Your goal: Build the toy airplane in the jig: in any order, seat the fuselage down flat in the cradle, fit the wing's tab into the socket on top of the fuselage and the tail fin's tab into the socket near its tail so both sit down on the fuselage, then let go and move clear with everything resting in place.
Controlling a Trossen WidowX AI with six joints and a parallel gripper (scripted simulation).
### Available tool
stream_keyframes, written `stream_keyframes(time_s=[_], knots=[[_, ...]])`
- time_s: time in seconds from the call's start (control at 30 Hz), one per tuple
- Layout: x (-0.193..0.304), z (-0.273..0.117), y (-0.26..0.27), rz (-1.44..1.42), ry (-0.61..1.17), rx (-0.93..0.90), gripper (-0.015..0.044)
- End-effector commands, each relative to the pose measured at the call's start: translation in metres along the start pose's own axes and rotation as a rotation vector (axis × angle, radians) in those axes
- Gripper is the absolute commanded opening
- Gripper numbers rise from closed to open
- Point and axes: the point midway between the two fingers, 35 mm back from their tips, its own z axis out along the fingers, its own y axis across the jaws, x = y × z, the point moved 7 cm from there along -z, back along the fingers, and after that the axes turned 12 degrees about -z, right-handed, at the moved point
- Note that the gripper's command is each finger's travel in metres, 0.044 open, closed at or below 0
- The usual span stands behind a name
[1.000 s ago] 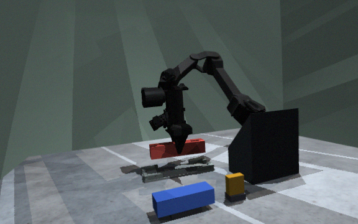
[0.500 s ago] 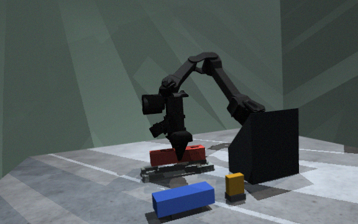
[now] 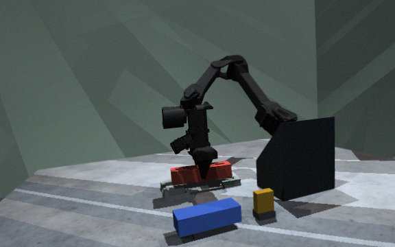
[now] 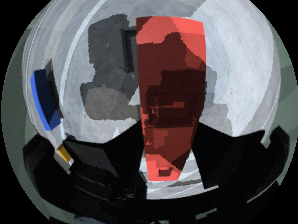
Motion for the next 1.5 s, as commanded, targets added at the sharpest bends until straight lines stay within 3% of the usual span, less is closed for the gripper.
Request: stream_keyframes(time_s=[0.0, 0.17, 0.7, 1.03, 1.27, 1.47], knots=[[0.000, 0.000, 0.000, 0.001, 0.000, 0.000, 0.0161], [0.000, 0.000, 0.000, 0.001, 0.000, 0.000, 0.0030], [0.000, 0.000, 0.000, 0.001, 0.000, 0.000, 0.0440], [-0.001, -0.002, 0.000, 0.001, 0.000, -0.001, 0.0440], [-0.003, -0.097, 0.002, -0.005, 0.000, -0.004, 0.0440], [-0.007, -0.107, 0.004, -0.005, 0.001, -0.001, 0.0440]])
